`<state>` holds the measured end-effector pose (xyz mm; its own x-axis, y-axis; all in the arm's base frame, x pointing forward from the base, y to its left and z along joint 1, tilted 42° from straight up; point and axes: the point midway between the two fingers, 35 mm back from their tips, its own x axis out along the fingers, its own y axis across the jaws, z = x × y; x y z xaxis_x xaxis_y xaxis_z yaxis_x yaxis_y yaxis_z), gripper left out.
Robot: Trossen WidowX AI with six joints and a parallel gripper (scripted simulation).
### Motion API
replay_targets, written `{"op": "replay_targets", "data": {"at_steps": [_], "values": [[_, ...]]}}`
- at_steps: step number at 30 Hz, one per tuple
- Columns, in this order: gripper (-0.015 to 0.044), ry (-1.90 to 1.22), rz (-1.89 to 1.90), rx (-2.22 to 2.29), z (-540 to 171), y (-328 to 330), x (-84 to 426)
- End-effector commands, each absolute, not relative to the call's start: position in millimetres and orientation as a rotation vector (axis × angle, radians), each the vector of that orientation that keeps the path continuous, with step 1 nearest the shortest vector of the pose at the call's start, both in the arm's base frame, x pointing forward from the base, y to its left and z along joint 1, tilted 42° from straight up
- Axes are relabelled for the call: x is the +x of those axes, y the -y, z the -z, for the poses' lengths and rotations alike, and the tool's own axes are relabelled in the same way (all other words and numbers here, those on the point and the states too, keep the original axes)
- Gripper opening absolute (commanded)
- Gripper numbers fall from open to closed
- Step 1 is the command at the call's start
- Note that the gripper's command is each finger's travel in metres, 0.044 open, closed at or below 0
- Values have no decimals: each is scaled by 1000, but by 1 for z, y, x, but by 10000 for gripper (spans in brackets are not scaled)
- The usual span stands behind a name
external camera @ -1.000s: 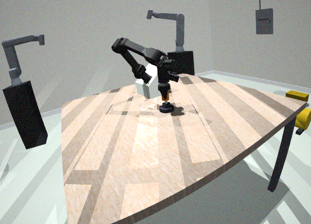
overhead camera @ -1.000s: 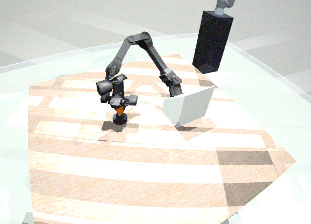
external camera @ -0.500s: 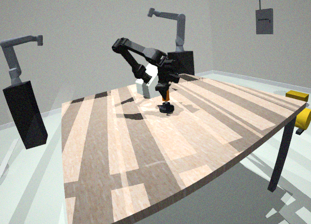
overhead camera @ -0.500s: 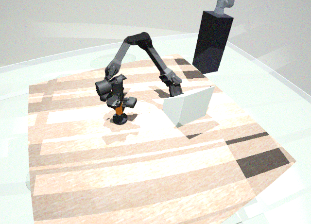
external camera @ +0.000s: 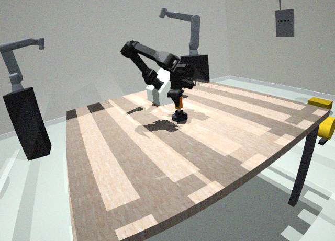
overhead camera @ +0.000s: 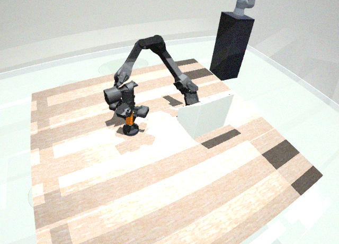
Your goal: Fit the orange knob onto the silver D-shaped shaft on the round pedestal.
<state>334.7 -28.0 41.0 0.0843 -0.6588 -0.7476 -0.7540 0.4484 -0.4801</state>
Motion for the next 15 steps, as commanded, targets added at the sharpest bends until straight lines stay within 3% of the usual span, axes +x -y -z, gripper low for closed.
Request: {"op": "replay_targets", "data": {"at_steps": [1, 15], "values": [[0, -1609, -69, -1217, -43, 27, 334], [0, -1584, 54, -1098, -44, 29, 330]]}}
